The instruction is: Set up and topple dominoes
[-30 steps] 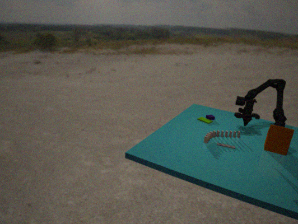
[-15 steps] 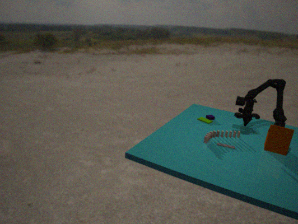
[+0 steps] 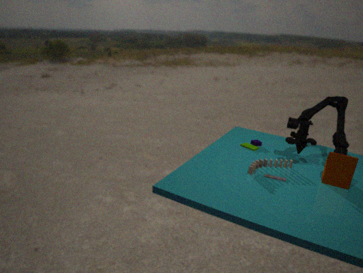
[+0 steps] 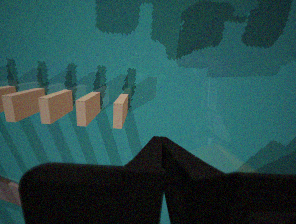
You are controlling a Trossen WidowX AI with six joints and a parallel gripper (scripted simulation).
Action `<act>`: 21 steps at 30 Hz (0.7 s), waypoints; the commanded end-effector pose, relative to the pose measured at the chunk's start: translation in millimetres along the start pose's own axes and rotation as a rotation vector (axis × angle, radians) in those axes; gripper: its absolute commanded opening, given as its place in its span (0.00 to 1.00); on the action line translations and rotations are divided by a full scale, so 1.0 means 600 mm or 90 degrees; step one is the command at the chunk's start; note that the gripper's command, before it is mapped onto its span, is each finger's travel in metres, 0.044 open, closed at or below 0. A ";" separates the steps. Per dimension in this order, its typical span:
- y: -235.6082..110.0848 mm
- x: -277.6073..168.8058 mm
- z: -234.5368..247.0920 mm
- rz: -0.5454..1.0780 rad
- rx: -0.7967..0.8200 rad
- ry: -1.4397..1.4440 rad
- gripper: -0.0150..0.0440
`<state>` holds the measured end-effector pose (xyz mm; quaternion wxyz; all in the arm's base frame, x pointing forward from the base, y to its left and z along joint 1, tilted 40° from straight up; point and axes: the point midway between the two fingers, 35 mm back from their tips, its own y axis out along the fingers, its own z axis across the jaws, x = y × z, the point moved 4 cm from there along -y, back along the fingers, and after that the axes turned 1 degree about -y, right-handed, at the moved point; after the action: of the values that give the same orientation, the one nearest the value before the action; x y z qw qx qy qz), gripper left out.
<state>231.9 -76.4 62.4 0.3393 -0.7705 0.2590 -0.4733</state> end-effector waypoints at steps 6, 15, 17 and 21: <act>0.070 0.000 0.003 -0.001 0.000 0.002 0.25; 0.135 -0.002 -0.007 -0.004 -0.003 0.002 0.25; 0.134 -0.002 -0.003 -0.004 -0.003 0.002 0.25; 0.134 0.000 0.007 -0.004 -0.002 0.002 0.25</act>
<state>224.0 -126.2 -0.6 0.3368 -0.7712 0.2609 -0.4730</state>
